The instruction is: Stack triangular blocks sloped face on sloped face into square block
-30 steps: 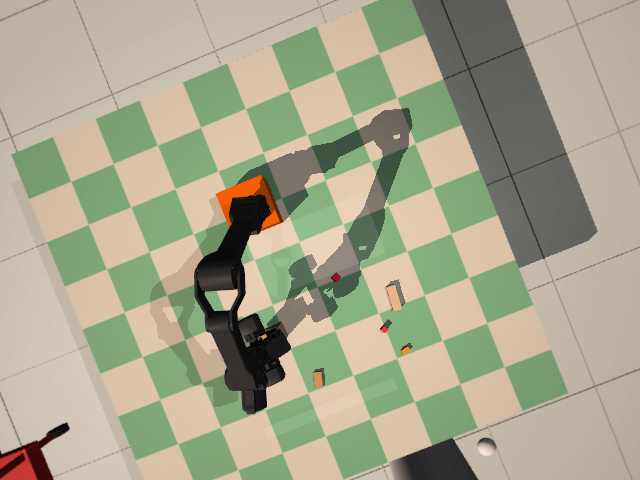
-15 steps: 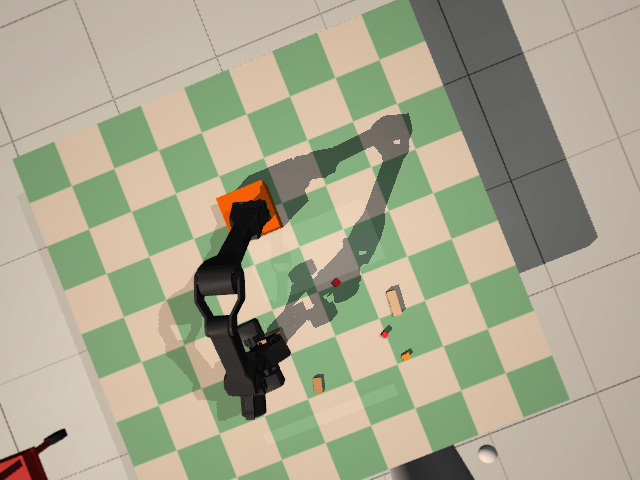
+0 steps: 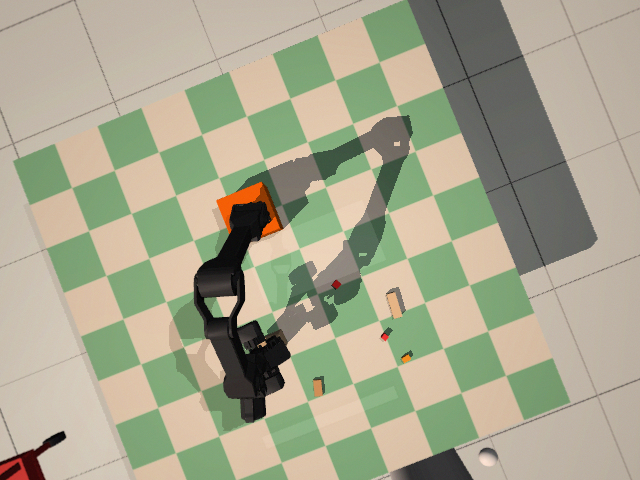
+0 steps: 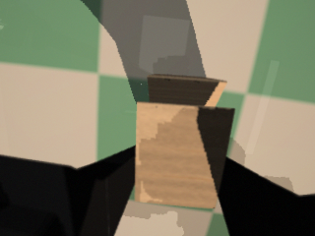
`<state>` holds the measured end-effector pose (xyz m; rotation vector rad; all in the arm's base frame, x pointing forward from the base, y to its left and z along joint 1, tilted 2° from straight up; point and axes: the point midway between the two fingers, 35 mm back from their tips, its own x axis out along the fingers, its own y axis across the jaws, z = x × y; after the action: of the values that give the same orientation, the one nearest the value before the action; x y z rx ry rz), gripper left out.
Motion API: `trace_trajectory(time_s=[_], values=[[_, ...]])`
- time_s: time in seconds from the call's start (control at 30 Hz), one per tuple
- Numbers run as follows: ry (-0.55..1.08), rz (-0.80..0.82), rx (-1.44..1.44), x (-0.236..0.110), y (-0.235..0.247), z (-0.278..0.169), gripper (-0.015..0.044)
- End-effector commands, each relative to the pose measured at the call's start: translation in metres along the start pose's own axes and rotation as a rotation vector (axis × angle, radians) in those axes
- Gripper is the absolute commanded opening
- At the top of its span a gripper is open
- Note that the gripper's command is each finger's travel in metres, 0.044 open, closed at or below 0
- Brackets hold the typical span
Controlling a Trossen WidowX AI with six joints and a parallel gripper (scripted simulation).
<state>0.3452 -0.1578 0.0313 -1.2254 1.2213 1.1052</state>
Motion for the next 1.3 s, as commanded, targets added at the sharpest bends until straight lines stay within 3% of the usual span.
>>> trace_trajectory(time_s=[0.0, 1.27], values=[[-0.001, -0.013, 0.008, -0.003, -0.001, 0.001, 0.0], [-0.001, -0.015, 0.009, 0.011, -0.002, 0.007, 0.0]])
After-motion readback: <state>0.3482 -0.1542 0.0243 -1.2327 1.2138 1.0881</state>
